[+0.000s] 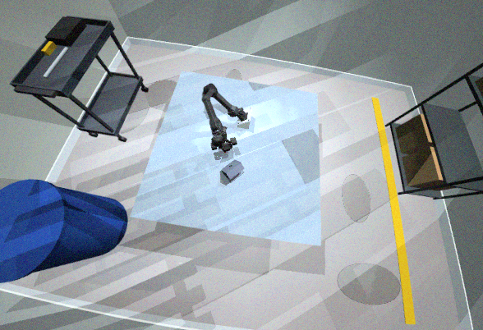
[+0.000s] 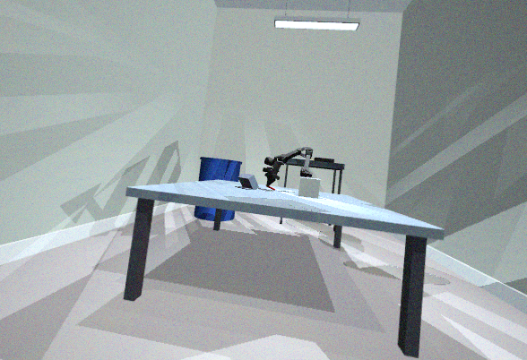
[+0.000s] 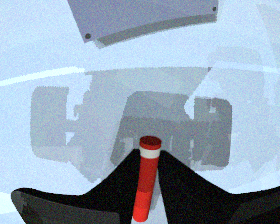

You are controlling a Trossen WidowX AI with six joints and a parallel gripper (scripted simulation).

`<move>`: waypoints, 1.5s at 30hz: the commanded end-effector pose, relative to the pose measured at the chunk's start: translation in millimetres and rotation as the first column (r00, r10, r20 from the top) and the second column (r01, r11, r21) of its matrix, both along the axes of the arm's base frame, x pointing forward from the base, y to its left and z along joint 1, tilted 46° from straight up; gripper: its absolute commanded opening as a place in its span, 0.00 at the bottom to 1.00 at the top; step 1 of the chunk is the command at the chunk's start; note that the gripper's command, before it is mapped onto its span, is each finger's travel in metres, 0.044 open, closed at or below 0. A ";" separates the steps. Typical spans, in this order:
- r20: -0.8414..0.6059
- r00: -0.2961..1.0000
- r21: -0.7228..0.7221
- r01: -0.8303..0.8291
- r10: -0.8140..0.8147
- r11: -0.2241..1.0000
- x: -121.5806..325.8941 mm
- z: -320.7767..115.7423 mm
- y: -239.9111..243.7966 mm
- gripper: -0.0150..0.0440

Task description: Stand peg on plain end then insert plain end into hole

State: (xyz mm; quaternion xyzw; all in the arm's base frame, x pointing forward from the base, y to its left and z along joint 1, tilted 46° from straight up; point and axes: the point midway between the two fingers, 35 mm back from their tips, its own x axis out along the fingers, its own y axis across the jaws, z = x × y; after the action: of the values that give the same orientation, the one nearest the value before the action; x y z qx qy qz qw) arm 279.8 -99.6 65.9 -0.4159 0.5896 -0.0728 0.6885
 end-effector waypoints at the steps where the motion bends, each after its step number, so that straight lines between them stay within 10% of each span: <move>1: 0.025 0.999 0.015 -0.026 0.025 1.000 -3.1 2.1 0.0 0.34; 45: 0.283 0.926 0.121 -0.292 0.249 0.949 -26.6 19.9 3.6 0.34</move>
State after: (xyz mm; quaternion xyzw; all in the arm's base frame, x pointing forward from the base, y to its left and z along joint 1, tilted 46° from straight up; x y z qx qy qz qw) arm 256.1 -95.7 84.5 -0.4217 0.4460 0.0107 0.7894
